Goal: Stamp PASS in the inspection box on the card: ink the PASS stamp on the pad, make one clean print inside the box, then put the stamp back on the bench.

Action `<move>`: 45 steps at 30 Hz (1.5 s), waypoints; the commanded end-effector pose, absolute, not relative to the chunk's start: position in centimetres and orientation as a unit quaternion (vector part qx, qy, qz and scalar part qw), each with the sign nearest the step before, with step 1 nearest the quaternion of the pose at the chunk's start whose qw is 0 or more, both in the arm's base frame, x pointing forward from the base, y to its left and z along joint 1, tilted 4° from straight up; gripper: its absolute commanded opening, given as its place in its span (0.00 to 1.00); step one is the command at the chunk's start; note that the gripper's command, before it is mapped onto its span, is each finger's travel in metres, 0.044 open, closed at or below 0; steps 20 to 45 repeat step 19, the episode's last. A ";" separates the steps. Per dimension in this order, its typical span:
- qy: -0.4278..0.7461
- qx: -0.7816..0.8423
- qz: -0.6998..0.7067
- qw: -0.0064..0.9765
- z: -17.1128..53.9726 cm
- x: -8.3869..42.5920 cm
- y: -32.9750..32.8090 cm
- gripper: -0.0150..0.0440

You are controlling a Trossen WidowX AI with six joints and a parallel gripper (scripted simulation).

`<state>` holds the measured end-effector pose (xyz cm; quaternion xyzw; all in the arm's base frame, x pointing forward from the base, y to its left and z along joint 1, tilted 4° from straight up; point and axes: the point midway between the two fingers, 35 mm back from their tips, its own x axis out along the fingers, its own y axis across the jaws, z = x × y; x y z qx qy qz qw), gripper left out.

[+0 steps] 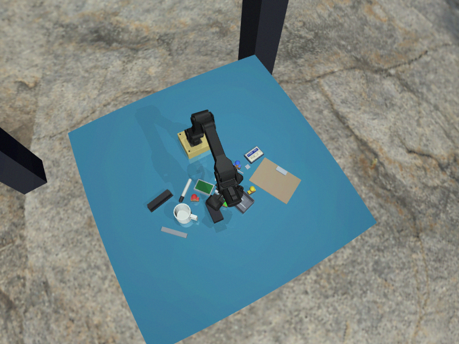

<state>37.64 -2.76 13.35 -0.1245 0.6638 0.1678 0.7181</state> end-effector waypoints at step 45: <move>0.665 -0.124 0.168 0.717 13.3 37.6 -2.8 0.69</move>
